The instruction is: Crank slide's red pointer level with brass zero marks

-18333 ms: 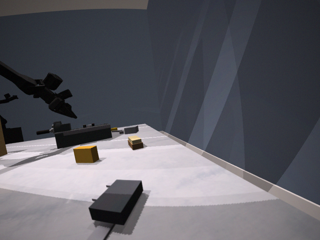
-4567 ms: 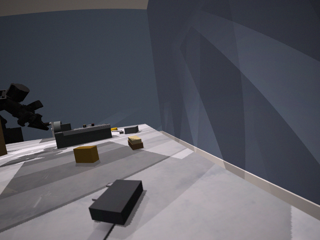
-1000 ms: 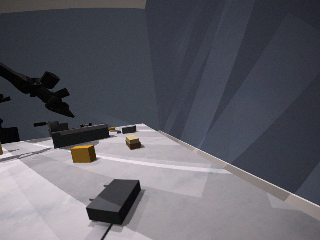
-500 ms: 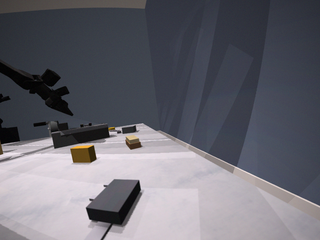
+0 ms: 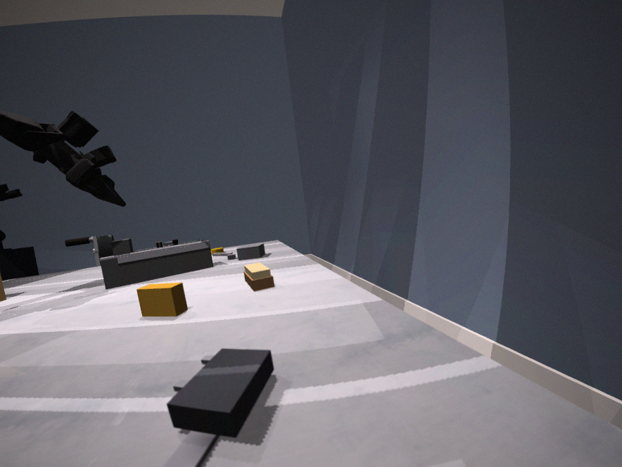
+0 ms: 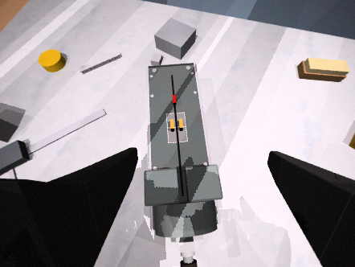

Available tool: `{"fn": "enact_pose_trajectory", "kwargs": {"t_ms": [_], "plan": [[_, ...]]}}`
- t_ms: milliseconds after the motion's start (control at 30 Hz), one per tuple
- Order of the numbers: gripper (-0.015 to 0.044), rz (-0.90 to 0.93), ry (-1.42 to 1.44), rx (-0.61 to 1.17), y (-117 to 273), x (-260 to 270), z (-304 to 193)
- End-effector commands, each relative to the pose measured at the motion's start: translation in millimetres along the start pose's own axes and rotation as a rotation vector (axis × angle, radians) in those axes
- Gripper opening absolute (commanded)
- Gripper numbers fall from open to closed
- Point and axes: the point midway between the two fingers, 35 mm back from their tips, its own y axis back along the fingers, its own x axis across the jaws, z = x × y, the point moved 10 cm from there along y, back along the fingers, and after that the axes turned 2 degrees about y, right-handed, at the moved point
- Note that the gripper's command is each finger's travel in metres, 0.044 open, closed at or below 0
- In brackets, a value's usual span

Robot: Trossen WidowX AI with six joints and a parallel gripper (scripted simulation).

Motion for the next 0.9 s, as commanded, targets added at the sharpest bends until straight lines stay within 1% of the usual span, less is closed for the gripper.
{"fn": "enact_pose_trajectory", "kwargs": {"t_ms": [0,433,600,867], "plan": [[0.0440,0.033,0.015,-0.014,17,-3,-16],[0.0440,0.117,0.065,-0.042,58,-10,-75],[0.0440,0.118,0.066,-0.042,56,-10,-78],[0.0440,0.117,0.066,-0.042,32,-8,-99]]}}
